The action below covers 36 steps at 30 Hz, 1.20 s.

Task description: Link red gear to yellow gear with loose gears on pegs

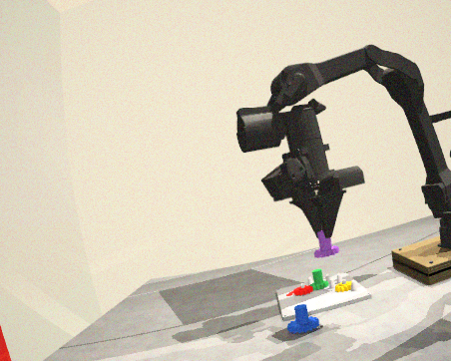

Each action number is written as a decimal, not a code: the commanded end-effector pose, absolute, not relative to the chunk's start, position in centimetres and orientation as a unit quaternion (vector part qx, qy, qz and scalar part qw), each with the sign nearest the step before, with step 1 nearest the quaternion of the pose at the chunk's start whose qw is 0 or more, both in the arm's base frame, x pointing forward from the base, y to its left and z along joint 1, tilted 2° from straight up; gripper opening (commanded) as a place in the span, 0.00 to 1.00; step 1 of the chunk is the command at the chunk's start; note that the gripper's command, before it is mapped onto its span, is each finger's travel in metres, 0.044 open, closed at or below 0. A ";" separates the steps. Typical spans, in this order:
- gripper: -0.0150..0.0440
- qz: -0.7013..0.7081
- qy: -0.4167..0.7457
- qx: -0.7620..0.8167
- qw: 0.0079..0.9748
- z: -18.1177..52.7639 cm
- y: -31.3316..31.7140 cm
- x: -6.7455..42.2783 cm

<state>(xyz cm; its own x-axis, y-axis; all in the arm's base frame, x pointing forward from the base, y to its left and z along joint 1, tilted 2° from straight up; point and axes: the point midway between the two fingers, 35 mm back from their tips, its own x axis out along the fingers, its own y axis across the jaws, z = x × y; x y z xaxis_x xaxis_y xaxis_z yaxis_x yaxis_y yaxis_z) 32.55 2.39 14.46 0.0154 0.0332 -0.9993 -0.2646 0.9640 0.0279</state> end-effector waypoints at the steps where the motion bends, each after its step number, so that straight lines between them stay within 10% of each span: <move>1: 0.25 0.105 0.693 -0.086 0.708 14.2 1.4 32.4; 36: 0.25 0.103 0.694 -0.088 0.707 10.8 -6.7 30.2</move>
<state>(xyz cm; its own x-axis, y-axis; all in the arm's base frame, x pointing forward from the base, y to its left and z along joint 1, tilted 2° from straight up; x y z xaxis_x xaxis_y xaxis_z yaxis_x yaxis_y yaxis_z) 30.54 -6.02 11.00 0.0143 0.0280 -0.9995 -0.2651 0.9639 0.0232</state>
